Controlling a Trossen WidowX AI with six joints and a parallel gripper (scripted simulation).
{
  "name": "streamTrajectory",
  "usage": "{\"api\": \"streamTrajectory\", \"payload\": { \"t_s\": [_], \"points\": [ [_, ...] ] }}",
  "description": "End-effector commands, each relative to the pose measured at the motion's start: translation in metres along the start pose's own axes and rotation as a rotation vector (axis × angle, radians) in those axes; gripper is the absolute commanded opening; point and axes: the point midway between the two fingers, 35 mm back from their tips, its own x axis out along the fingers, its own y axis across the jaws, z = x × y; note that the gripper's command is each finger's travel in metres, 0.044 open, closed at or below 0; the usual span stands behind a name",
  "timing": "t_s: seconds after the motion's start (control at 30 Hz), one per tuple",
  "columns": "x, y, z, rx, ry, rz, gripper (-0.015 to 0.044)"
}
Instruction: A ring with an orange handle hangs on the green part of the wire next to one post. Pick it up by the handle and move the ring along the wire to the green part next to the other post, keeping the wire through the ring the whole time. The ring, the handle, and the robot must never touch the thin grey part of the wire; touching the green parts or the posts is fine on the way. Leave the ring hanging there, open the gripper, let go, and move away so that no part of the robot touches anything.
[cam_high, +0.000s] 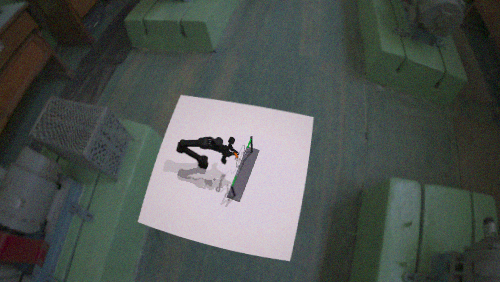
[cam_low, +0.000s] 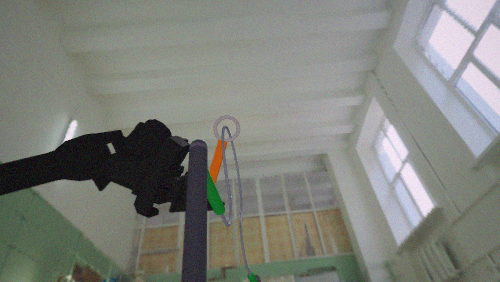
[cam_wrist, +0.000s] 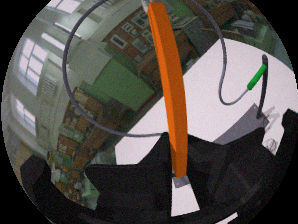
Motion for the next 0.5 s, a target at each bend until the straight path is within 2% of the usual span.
{"api": "streamTrajectory", "payload": {
  "t_s": [0.0,0.47],
  "points": [
    [-0.002,0.0008,0.0027,-0.05,-0.015,-0.019,-0.015],
    [-0.0015,-0.0047,0.0032,-0.206,-0.038,-0.101,-0.015]
  ]
}}
